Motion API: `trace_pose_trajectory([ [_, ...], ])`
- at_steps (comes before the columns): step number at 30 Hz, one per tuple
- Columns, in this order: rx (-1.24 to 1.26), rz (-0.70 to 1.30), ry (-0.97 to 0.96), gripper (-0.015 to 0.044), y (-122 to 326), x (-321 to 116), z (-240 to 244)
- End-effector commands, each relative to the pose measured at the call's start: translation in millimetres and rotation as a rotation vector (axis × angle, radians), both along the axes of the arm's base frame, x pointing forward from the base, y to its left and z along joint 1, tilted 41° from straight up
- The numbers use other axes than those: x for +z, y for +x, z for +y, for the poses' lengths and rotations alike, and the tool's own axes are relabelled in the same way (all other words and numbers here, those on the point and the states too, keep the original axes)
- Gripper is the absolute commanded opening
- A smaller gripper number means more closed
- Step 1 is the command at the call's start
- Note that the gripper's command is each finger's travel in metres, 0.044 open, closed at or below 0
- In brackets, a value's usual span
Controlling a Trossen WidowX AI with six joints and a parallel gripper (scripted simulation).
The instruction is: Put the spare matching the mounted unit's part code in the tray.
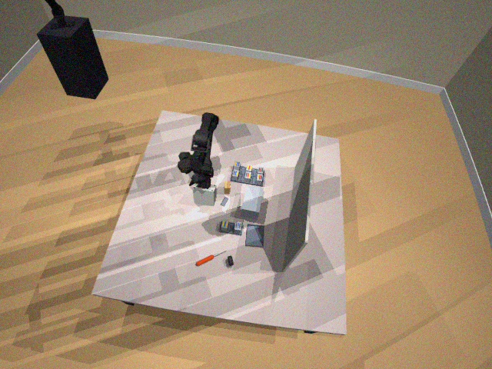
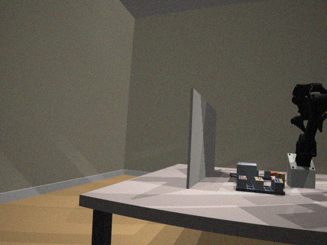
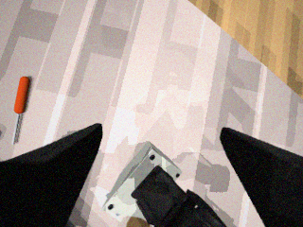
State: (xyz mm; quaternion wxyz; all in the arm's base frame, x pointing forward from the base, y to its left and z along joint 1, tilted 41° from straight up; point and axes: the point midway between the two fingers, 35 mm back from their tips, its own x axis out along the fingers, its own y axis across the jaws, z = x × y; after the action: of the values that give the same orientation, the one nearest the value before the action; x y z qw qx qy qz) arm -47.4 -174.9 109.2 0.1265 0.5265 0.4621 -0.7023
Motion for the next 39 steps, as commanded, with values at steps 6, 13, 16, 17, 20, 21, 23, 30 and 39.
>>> trace_pose_trajectory([
  [6, 0.387, -0.231, 0.089, 0.0440, 79.0, -11.0, -35.8],
  [13, 0.656, -0.390, 0.174, 0.0440, 139.6, -17.8, -44.2],
  [16, 0.832, -0.511, 0.242, 0.0440, 184.1, -21.5, -40.9],
  [17, 0.895, -0.554, 0.266, 0.0440, 200.1, -22.8, -38.1],
  [20, 1.081, -0.682, 0.342, 0.0440, 247.6, -26.4, -24.6],
  [21, 1.143, -0.726, 0.368, 0.0440, 263.2, -27.6, -18.3],
  [23, 1.260, -0.809, 0.418, 0.0440, 292.3, -29.7, -3.9],
  [30, 1.649, -1.112, 0.588, 0.0440, 375.8, -32.1, 56.6],
  [39, 1.899, -1.342, 0.697, 0.0440, 422.5, -32.8, 111.6],
])
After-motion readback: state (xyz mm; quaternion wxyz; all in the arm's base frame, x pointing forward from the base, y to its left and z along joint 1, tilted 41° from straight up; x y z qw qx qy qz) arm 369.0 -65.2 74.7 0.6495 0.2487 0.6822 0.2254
